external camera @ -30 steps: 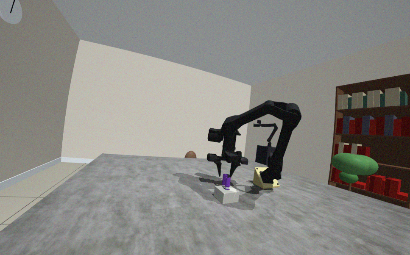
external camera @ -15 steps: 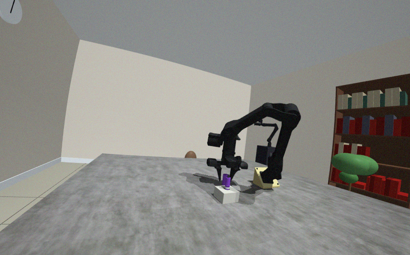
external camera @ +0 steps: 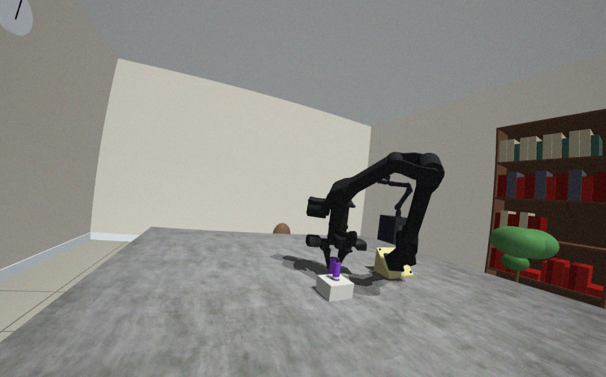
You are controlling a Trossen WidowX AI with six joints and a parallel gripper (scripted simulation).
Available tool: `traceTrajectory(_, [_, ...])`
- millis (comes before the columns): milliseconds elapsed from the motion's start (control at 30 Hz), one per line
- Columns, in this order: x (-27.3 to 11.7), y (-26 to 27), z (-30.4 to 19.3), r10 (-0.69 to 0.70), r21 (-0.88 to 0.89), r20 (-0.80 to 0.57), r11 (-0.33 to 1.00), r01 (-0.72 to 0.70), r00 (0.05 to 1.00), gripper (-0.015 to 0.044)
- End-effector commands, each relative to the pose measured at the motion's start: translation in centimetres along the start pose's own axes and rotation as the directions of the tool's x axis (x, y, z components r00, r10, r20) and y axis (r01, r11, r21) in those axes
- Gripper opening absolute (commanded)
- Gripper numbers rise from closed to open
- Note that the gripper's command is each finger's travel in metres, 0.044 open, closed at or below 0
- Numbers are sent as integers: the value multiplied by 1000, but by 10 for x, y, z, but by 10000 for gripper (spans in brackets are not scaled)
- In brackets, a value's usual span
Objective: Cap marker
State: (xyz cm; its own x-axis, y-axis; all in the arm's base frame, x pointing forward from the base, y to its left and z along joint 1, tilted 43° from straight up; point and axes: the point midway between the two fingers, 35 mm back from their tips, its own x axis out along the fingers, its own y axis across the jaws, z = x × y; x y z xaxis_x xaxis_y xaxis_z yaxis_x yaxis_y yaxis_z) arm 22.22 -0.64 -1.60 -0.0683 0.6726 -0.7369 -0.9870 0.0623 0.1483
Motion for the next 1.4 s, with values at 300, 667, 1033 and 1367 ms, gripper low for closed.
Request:
traceTrajectory(300, [-30,-2,-1,-3,5,-2,1000,3,1000,0])
traceTrajectory(667, [-58,0,-1,-1,3,-1,1000,1,1000,0])
traceTrajectory(1033, [-73,-14,26,-4,4,-6,1000,4,1000,0])
traceTrajectory(1367, [-88,-27,65,-5,4,-8,1000,5,1000,0])
